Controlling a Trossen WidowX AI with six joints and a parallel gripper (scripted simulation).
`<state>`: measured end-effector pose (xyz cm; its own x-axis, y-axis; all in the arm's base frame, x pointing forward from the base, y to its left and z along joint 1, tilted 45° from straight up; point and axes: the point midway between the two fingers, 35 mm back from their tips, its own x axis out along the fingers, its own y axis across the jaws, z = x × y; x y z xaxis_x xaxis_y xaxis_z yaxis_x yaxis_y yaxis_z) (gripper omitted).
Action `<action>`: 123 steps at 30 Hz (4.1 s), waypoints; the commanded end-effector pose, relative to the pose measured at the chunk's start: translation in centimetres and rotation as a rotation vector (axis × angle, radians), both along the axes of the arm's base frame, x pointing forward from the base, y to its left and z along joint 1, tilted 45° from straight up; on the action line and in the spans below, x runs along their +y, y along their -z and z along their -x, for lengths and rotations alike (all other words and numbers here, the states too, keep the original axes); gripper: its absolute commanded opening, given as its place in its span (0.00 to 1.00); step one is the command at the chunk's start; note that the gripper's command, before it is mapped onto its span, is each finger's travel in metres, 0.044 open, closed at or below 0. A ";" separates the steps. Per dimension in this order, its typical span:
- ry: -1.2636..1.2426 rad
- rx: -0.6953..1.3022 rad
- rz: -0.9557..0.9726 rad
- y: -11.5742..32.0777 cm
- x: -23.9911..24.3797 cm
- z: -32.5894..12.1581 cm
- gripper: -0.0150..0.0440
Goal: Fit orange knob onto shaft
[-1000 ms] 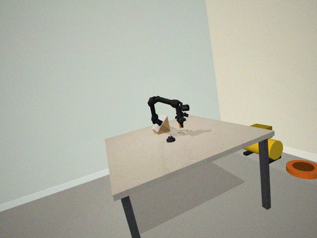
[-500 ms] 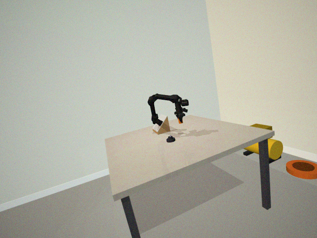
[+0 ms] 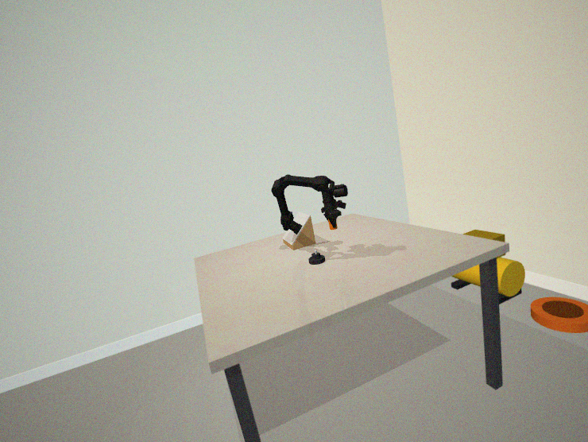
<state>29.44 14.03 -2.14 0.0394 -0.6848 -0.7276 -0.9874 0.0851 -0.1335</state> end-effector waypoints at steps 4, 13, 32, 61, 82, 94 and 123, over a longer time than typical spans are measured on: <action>-0.004 -0.005 -0.008 -1.1 -1.7 -1.2 0.25; -0.006 -0.006 -0.010 -2.2 -3.9 -2.5 0.25; -0.006 -0.009 0.000 -4.7 -9.0 -4.5 0.25; -0.001 -0.009 0.022 -5.0 -15.2 -5.5 0.25; 0.002 -0.012 0.022 -5.0 -15.2 -5.5 0.25; 0.002 -0.012 0.022 -5.0 -15.3 -5.5 0.25; -0.149 0.133 0.031 -5.2 -15.1 -5.5 0.25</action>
<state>34.85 -1.04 2.89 0.0445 -0.6997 -0.7131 -0.9981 -0.0618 -0.0016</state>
